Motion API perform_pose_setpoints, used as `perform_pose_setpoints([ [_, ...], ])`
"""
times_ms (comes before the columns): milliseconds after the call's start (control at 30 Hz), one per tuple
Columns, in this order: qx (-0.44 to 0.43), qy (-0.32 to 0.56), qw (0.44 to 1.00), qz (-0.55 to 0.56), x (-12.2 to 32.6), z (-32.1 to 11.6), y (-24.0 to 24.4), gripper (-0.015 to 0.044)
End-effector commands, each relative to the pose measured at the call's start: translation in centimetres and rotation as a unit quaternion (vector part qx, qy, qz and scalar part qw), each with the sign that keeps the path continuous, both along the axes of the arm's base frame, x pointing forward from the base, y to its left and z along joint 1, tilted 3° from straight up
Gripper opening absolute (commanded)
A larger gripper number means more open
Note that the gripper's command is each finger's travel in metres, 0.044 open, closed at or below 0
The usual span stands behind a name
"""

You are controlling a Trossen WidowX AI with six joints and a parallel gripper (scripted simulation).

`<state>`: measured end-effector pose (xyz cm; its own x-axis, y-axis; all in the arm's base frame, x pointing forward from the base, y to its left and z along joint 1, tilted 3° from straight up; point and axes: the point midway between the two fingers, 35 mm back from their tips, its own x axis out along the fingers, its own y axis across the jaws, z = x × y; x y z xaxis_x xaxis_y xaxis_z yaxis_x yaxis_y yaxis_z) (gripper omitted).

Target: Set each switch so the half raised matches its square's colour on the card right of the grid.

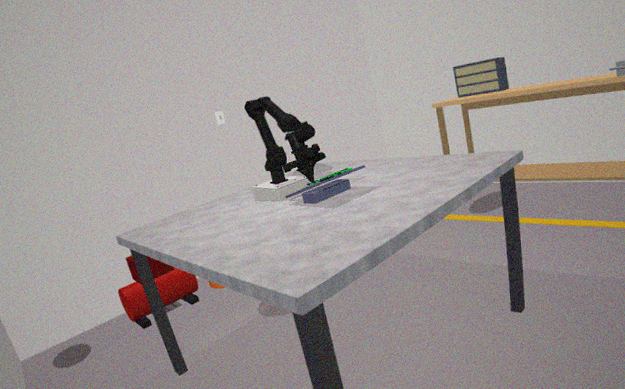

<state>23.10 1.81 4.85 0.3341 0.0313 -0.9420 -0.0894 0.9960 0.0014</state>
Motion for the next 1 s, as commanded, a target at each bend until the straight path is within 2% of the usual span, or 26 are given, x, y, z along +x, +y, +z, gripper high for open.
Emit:
perform_pose_setpoints([
  [0, 0.001, 0.002, 1.0, 0.002, -0.01, -0.18, 0.06, 0.0],
  [967, 0.001, 0.002, 1.0, 0.002, 0.11, -0.55, 0.07, 0.0],
])
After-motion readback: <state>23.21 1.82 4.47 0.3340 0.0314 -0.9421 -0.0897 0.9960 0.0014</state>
